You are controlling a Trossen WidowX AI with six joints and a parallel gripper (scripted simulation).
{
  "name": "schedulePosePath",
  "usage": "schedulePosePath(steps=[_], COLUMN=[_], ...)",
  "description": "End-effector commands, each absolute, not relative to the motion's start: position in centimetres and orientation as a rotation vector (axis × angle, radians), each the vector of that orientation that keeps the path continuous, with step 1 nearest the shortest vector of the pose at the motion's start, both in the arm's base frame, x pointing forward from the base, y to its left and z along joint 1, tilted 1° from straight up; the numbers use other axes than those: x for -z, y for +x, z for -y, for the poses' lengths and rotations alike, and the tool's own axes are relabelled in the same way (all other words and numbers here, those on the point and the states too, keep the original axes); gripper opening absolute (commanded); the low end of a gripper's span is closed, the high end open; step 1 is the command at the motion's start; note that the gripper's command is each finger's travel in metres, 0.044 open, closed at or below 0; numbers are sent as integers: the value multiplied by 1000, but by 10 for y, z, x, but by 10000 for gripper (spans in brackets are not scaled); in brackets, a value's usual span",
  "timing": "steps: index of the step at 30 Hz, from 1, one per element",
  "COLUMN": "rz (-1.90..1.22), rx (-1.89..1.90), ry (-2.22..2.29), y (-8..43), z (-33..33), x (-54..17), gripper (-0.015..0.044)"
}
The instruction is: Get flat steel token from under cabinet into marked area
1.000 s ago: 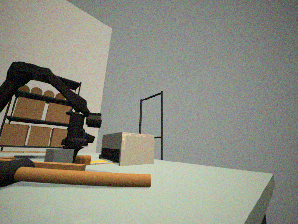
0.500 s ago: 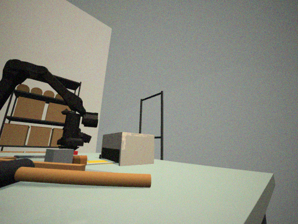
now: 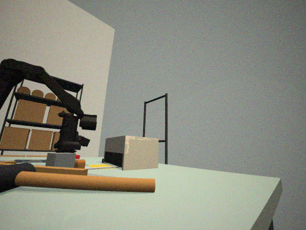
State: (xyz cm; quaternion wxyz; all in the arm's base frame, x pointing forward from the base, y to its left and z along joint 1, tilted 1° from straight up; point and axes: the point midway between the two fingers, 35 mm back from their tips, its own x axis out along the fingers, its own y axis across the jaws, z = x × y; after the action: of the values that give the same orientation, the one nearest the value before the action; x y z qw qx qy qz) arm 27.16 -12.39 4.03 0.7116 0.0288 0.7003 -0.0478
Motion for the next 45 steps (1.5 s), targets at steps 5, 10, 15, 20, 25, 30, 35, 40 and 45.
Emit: schedulePosePath(steps=[5, 10, 15, 20, 25, 30, 35, 40, 45], rz=[-1554, -1554, -1555, -1555, -1556, -1556, -1557, -1557, -1558], rx=[102, 102, 102, 102, 102, 102, 102, 102, 102], ry=[61, 61, 61, 61, 61, 61, 61, 61, 61], y=[261, 255, 249, 242, 236, 229, 223, 215, 209], z=[123, 122, 122, 121, 121, 120, 119, 119, 118], x=[-40, -39, -39, -39, -39, -39, -39, -38, -38], gripper=[0, 0, 0, 0, 0, 0, 0, 0, 0])
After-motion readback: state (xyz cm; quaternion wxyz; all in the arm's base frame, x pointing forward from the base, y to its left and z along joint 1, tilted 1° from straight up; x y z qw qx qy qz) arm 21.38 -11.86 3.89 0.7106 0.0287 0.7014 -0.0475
